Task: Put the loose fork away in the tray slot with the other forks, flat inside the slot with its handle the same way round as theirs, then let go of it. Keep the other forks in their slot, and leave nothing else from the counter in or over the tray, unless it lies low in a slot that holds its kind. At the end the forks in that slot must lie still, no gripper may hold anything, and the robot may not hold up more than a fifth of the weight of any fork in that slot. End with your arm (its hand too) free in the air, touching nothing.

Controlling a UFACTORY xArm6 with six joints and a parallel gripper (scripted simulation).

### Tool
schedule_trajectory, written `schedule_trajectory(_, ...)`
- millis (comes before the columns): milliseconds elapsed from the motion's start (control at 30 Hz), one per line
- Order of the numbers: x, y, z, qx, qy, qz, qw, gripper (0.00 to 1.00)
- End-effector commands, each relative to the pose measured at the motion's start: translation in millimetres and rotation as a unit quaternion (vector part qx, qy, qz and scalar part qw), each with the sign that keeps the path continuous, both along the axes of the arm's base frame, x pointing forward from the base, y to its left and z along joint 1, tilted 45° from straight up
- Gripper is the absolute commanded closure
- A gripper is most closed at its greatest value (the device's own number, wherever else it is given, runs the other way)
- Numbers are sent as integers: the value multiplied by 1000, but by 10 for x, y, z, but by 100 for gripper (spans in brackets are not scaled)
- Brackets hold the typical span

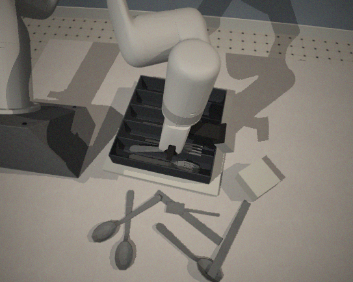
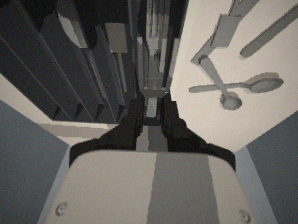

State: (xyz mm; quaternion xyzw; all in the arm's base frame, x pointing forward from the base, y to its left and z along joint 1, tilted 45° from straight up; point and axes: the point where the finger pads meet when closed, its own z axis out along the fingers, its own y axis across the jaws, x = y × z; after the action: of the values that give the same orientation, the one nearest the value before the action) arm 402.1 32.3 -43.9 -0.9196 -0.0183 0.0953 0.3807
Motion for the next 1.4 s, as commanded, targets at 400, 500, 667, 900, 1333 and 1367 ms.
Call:
schedule_trajectory(400, -3, 288, -294, -1, -2, -1, 1000, 95)
schedule_trajectory(500, -5, 308, -314, -1, -2, -1, 1000, 95)
schedule_trajectory(667, -12, 403, -411, -1, -2, -1, 1000, 95)
schedule_trajectory(900, -20, 516, -525, -1, -2, -1, 1000, 95)
schedule_trajectory(1333, -28, 624, -634, -1, -2, -1, 1000, 95)
schedule_trajectory(1367, -28, 629, -639, -1, -2, -1, 1000, 95)
